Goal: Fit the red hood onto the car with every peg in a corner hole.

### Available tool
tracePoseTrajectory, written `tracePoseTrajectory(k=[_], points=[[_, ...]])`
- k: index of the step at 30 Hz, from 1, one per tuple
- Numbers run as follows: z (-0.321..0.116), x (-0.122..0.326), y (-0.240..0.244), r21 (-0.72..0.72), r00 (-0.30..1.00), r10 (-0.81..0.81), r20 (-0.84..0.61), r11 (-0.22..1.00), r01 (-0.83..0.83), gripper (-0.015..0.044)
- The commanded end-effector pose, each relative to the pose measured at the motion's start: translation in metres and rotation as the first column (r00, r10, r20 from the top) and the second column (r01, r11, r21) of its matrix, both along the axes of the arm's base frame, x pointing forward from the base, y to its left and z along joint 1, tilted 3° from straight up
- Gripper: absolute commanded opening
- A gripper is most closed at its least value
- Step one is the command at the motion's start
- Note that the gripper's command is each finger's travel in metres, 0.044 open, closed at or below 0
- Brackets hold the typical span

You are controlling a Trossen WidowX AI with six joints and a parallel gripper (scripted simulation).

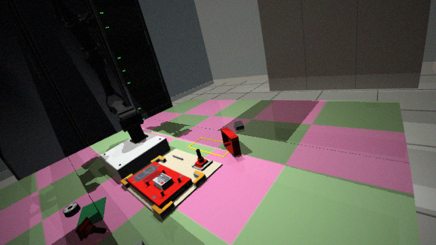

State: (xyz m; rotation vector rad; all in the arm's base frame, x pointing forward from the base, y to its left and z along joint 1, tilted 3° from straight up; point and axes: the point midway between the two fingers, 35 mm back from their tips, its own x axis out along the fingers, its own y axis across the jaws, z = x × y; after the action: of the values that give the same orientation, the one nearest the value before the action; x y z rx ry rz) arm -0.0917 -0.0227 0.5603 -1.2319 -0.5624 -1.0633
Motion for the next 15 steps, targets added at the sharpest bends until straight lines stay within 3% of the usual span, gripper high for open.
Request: tracePoseTrajectory(k=[1,5,15], points=[[0.0,0.001,0.0,0.0,1.0,0.0,-0.004,1.0,0.0,0.0414],[0.007,0.031,-0.006,0.002,0.996,0.013,-0.093,1.0,-0.013,0.0309],[0.009,0.183,-0.015,-0.014,0.857,0.062,-0.511,0.997,-0.081,0.0046]])
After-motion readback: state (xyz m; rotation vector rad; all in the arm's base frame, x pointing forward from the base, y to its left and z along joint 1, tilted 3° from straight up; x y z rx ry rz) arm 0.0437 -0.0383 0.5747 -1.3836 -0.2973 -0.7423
